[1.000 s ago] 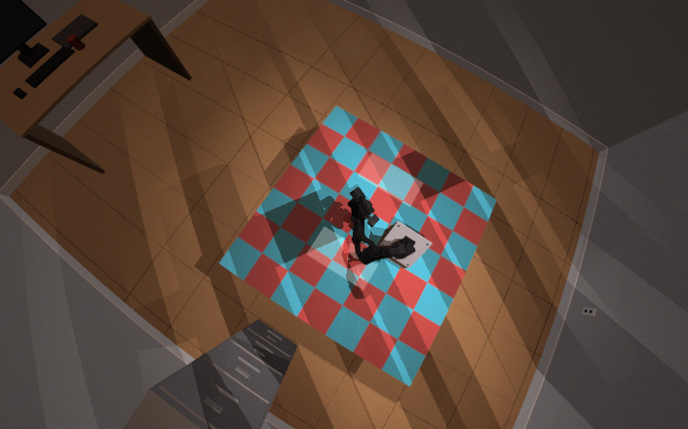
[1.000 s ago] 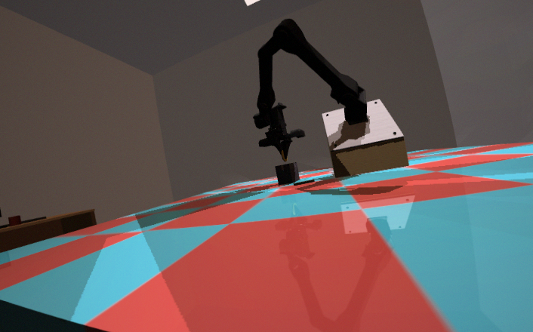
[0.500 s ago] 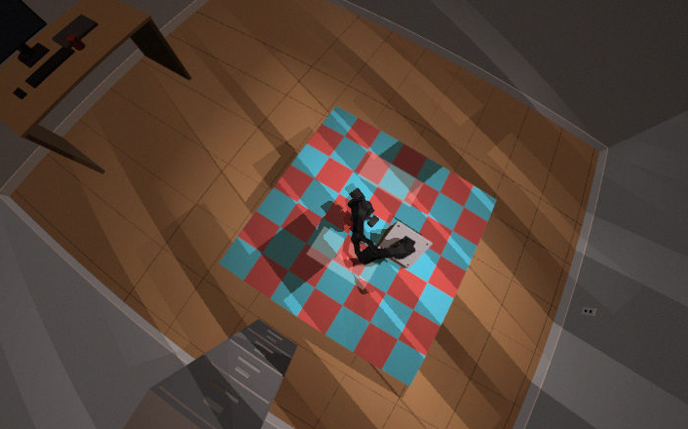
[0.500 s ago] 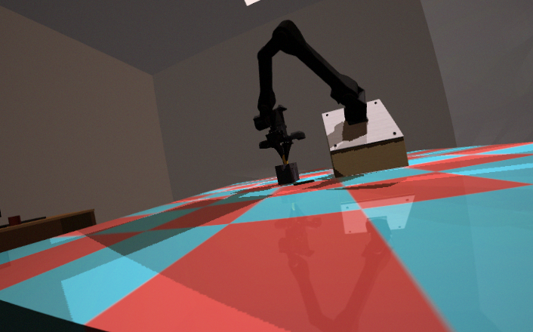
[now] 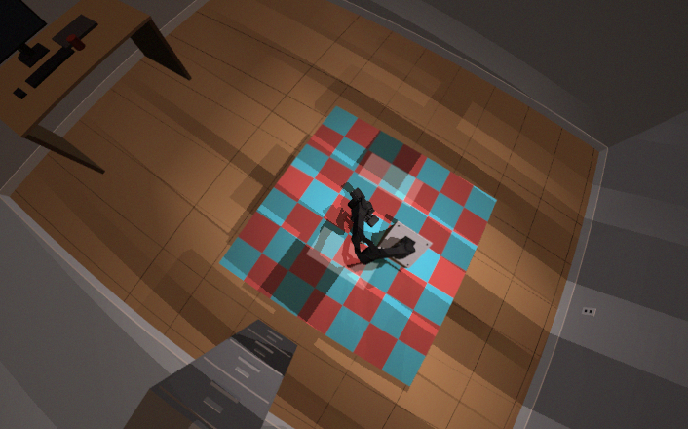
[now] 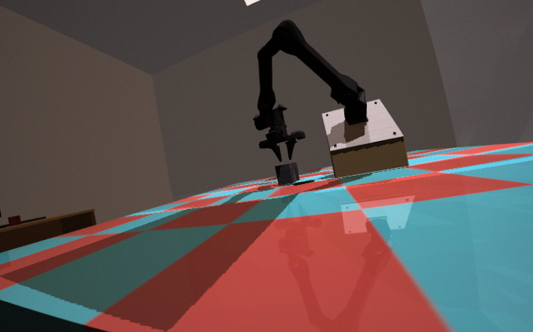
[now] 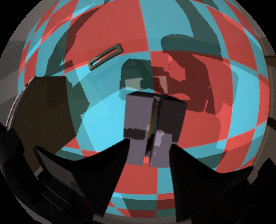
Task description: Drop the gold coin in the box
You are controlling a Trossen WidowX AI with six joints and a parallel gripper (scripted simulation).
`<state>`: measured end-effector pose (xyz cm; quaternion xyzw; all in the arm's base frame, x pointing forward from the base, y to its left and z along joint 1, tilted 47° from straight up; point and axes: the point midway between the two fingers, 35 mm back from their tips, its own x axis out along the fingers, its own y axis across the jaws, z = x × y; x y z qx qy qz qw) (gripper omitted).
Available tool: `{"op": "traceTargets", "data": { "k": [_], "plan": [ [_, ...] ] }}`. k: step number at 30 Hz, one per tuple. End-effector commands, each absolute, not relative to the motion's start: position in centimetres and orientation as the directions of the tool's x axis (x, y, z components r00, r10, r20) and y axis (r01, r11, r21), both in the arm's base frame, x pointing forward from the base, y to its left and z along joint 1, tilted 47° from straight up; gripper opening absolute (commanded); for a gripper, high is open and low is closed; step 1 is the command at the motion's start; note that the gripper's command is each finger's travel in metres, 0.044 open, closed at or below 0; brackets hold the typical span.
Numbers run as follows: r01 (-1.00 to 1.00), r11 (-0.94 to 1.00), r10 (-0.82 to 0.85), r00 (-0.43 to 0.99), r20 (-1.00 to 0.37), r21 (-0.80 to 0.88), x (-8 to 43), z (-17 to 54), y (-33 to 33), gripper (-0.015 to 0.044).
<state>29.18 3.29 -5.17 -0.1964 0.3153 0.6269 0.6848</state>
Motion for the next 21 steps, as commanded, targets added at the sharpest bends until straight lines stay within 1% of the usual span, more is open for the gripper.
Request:
{"op": "traceTargets", "data": {
  "k": [1, 6, 8, 10, 21],
  "plan": [
    [-0.983, 0.136, 0.733, 0.018, -0.68, 0.121, 29.2, -4.5, 2.5, 0.0266],
    [-0.983, 0.136, 0.733, 0.017, -0.68, 0.122, 29.2, -3.9, 1.8, 0.0397],
    [-0.982, 0.138, 0.735, 0.016, -0.677, 0.126, 29.0, -2.3, 0.1, 0.044],
    [-0.982, 0.138, 0.738, 0.016, -0.675, 0.128, 28.8, -1.4, -0.7, 0.044],
    [-0.982, 0.138, 0.738, 0.016, -0.675, 0.128, 28.8, -1.4, -0.7, 0.044]
  ]
}}
